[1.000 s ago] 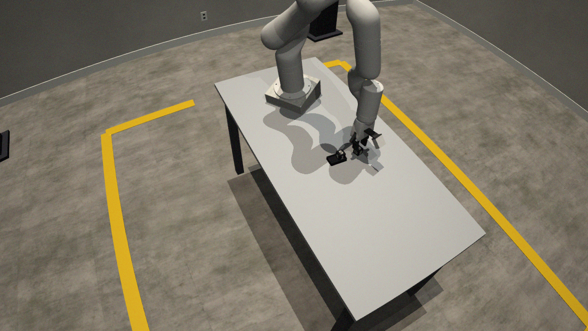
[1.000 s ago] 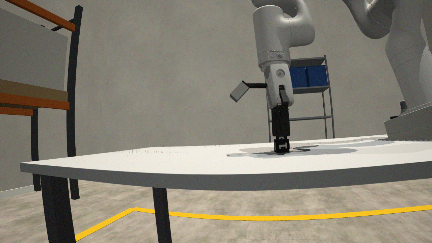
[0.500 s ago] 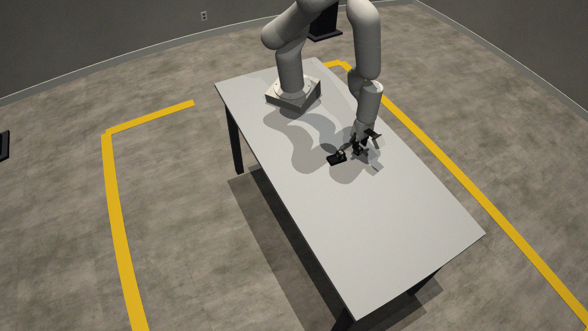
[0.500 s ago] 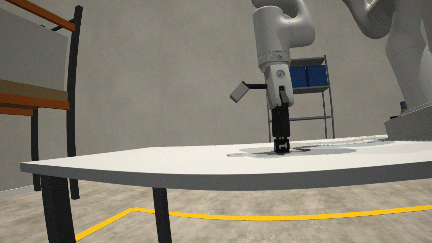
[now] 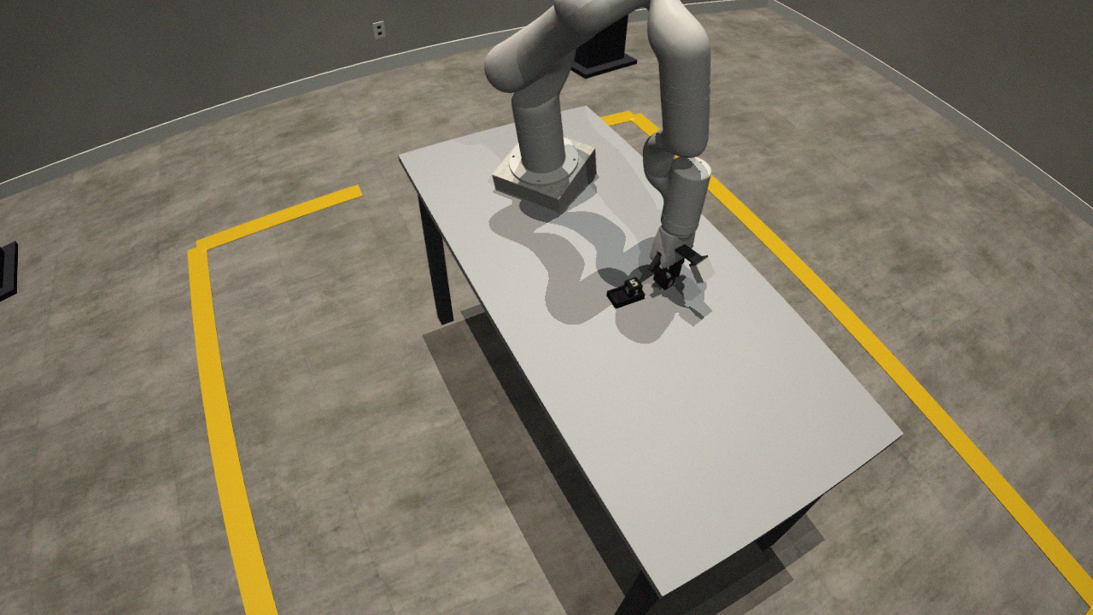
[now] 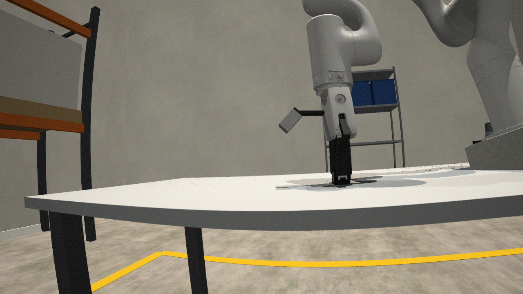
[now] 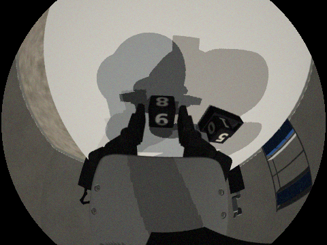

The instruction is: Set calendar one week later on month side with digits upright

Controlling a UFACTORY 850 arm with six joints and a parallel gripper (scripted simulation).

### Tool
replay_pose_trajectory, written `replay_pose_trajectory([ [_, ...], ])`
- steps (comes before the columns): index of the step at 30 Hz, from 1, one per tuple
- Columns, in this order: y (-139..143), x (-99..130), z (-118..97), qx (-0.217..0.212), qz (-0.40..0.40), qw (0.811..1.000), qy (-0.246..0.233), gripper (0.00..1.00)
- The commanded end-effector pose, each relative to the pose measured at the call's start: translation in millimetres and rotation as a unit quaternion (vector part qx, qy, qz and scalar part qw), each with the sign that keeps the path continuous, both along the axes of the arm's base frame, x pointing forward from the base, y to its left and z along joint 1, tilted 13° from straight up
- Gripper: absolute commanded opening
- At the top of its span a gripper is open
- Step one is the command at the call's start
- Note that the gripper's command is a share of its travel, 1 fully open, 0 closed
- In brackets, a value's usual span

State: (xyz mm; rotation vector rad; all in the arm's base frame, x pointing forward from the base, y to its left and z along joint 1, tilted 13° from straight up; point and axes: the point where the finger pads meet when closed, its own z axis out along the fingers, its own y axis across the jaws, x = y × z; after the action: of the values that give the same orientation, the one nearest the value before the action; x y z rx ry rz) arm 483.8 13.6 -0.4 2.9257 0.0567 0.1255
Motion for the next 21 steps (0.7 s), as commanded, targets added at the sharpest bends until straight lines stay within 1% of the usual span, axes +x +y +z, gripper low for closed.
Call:
replay_pose_trajectory([
  [1, -0.8, 1.3, -4.2, 0.000, 0.000, 1.000, -0.003, 0.49],
  [6, -1.5, 1.6, -7.3, 0.000, 0.000, 1.000, -0.003, 0.49],
  [21, -1.5, 1.6, -7.5, 0.000, 0.000, 1.000, -0.003, 0.49],
])
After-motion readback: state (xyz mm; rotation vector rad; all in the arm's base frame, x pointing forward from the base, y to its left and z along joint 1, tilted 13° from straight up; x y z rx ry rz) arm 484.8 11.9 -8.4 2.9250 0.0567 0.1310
